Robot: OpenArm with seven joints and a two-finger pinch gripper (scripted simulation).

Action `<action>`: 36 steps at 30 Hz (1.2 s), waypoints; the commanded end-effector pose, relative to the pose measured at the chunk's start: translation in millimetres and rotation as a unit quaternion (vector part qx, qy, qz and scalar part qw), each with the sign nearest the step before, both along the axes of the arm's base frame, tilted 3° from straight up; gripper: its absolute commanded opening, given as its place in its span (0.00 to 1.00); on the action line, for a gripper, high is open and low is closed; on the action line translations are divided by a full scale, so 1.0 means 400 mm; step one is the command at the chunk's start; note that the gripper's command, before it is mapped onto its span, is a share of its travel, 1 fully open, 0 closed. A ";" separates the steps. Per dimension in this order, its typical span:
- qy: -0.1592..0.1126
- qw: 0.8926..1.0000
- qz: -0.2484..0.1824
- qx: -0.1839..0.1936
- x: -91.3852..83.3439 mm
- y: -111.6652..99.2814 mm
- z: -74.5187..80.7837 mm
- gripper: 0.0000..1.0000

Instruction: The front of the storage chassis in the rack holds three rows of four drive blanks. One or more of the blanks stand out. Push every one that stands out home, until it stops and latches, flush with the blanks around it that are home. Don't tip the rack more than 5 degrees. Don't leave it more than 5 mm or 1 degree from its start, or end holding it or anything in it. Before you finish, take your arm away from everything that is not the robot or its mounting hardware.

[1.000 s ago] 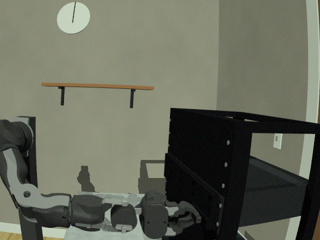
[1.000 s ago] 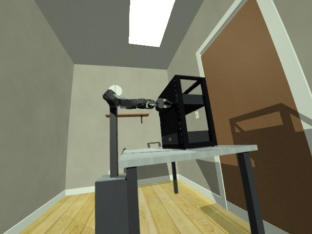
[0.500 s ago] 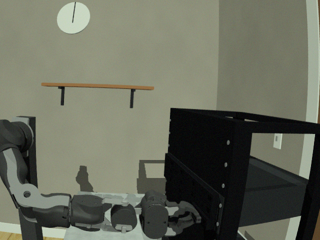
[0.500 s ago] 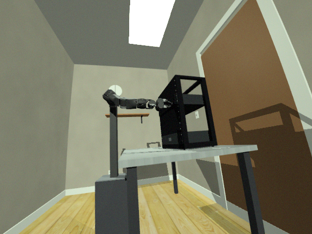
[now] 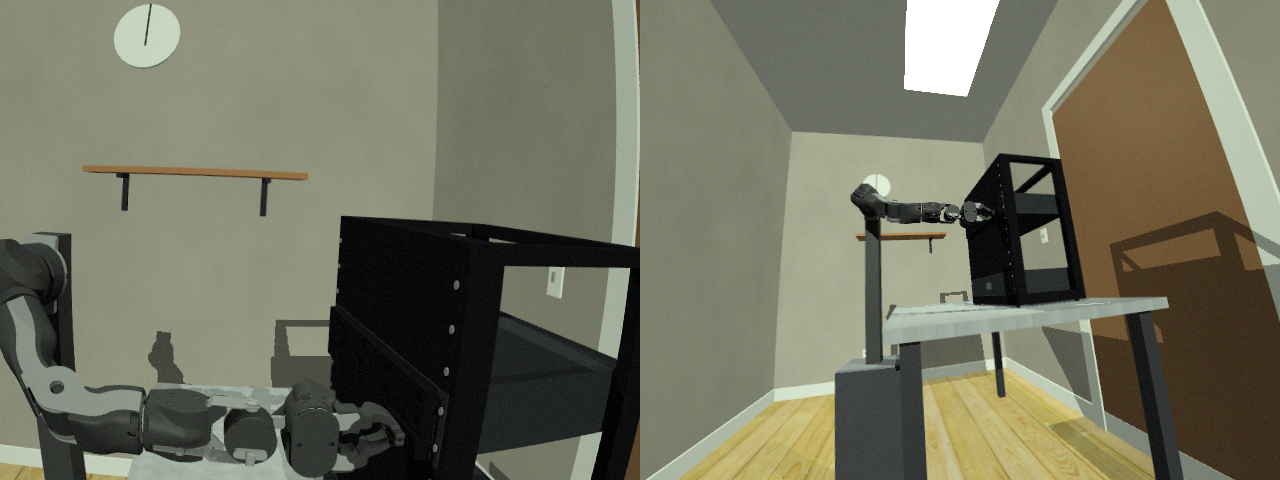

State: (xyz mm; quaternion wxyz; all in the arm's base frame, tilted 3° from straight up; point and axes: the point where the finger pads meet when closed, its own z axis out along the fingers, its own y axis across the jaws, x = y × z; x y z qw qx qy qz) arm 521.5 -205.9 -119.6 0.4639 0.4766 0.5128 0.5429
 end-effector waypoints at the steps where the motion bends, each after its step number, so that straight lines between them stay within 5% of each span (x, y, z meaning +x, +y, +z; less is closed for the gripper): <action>1: -0.001 1.000 0.020 0.001 0.003 0.032 0.003 0.00; 36: -0.001 1.000 0.020 0.001 0.011 0.034 0.004 0.00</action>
